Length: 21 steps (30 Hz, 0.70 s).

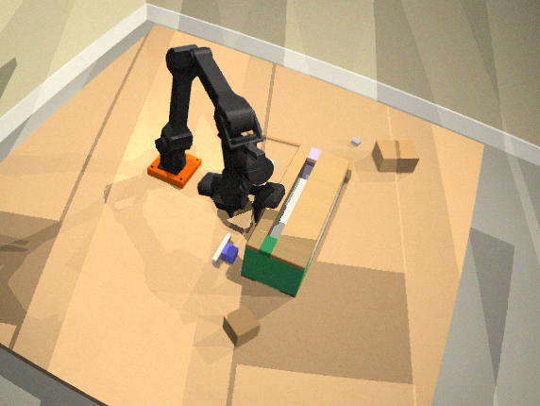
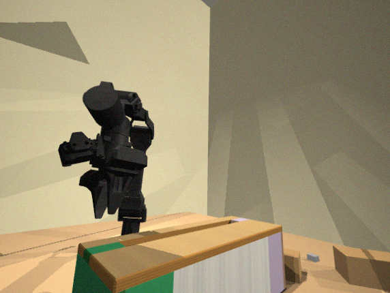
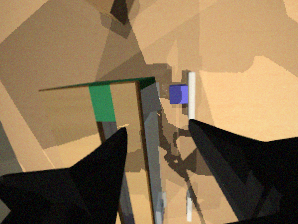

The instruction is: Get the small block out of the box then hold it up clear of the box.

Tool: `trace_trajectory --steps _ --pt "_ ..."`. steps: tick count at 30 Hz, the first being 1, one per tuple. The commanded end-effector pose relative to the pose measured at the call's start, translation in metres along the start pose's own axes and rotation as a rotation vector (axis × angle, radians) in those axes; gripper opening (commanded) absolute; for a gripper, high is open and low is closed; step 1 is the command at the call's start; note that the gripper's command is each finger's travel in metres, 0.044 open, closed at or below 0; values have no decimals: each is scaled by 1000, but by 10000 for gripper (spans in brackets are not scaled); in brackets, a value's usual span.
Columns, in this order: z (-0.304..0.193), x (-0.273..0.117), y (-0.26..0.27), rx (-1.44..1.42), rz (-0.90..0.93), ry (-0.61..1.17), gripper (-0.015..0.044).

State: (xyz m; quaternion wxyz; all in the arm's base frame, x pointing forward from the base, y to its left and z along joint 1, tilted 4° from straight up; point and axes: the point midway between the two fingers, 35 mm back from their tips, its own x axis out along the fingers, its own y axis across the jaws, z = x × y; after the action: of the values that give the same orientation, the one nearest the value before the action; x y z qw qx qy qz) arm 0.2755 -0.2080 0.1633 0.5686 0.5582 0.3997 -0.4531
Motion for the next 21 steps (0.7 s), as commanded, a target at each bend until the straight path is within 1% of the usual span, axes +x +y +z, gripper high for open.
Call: trace_trajectory --steps 1,13,21 --pt "5 0 -9 929 51 122 285" --pt "10 -3 -12 1569 35 207 285" --pt "11 -4 -12 1589 34 210 285"
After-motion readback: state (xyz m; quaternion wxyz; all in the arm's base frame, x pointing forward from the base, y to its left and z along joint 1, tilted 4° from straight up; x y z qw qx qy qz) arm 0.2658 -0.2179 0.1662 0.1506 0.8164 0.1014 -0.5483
